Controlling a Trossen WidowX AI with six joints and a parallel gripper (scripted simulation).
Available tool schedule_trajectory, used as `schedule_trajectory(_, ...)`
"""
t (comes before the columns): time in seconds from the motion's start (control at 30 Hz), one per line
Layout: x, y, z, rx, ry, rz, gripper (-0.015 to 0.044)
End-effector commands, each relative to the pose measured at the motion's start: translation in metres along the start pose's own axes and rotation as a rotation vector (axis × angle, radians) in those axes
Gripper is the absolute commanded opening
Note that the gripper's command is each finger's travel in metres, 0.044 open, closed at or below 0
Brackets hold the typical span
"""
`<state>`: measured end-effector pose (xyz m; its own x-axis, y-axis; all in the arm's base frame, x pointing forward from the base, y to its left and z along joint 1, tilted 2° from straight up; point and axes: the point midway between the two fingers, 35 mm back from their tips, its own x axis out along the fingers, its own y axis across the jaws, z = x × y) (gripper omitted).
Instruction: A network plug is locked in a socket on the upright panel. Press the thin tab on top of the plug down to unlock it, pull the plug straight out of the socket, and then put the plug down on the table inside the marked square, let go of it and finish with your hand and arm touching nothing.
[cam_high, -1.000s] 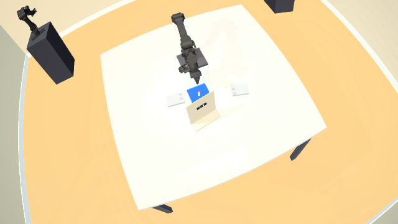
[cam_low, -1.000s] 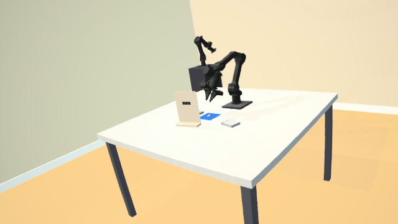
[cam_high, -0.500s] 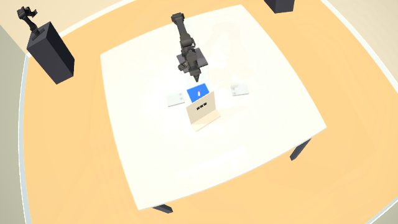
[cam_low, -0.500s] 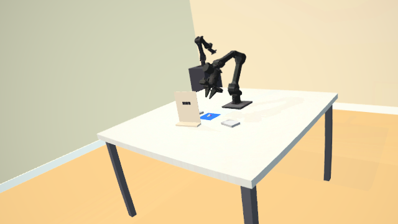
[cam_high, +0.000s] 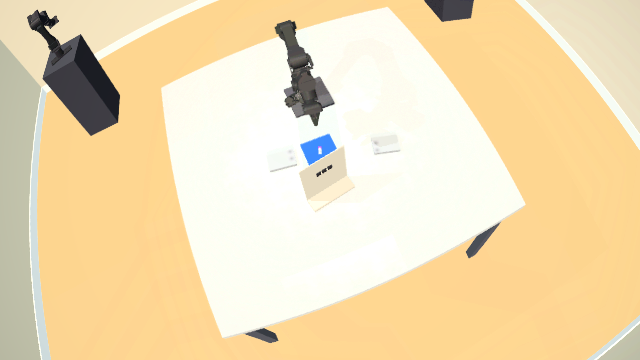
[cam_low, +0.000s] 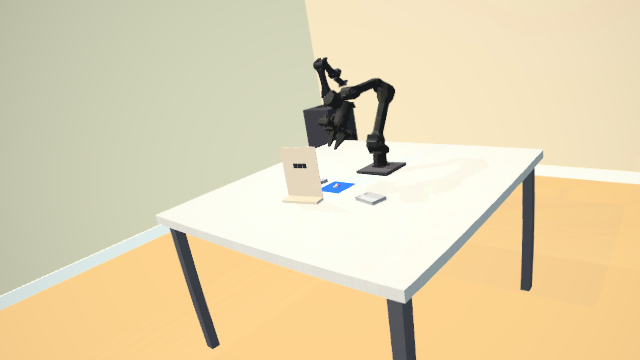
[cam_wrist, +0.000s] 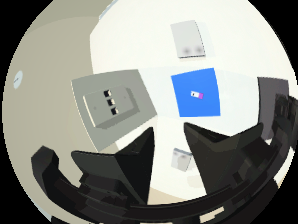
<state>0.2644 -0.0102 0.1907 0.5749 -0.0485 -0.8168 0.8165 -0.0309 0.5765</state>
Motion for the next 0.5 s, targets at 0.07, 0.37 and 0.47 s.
schedule_trajectory(0.07,-0.015,0.010,0.001,0.005,-0.007,0.000,0.0156)
schedule_trajectory(0.37,-0.037,0.022,0.001,0.006,-0.008,0.000,0.0156)
schedule_trajectory(0.47,-0.045,0.025,0.001,0.006,-0.009,0.000,0.0156)
